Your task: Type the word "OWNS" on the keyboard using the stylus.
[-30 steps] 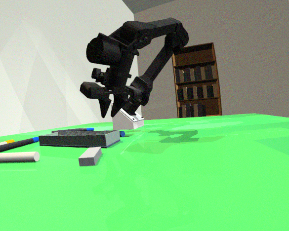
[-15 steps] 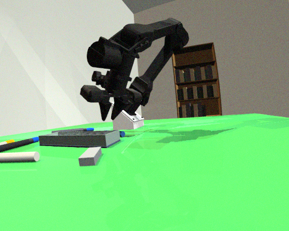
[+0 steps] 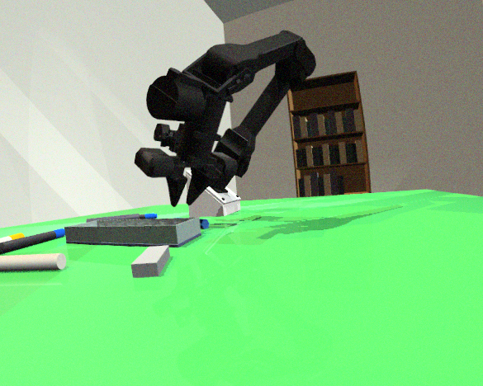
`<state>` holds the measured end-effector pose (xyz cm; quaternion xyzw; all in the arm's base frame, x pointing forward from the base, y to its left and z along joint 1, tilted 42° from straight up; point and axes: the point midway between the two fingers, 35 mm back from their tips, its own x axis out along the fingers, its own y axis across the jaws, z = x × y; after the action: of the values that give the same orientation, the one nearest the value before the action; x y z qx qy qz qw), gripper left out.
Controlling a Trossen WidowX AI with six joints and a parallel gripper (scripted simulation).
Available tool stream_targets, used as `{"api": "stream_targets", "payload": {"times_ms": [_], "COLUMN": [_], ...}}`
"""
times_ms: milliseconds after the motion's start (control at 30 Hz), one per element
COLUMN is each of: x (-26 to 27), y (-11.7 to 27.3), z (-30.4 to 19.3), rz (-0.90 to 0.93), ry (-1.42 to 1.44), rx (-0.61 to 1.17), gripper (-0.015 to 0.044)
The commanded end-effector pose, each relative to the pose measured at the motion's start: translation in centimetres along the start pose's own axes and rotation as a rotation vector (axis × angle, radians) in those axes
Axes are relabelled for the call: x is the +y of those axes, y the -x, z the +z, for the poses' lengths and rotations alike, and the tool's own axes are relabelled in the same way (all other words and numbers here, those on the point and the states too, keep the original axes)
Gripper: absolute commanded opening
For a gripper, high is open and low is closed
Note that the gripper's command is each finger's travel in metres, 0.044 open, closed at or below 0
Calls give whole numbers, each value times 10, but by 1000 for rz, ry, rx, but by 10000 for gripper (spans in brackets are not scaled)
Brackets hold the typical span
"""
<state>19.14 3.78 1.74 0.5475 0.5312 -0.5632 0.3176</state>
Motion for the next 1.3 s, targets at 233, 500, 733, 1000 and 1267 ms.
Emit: {"api": "stream_targets", "payload": {"times_ms": [233,500,733,1000,1267], "x": [-3,-3,-3,-3,-3], "y": [-8,-11,-16,-20,-24], "z": [-4,-6,-9,-11,-14], "rz": [-8,-8,-8,-8,-8], "ry": [-1,-1,-1,0,0], "rx": [2,2,2,2,2], "gripper": [150,150,150,150,150]}}
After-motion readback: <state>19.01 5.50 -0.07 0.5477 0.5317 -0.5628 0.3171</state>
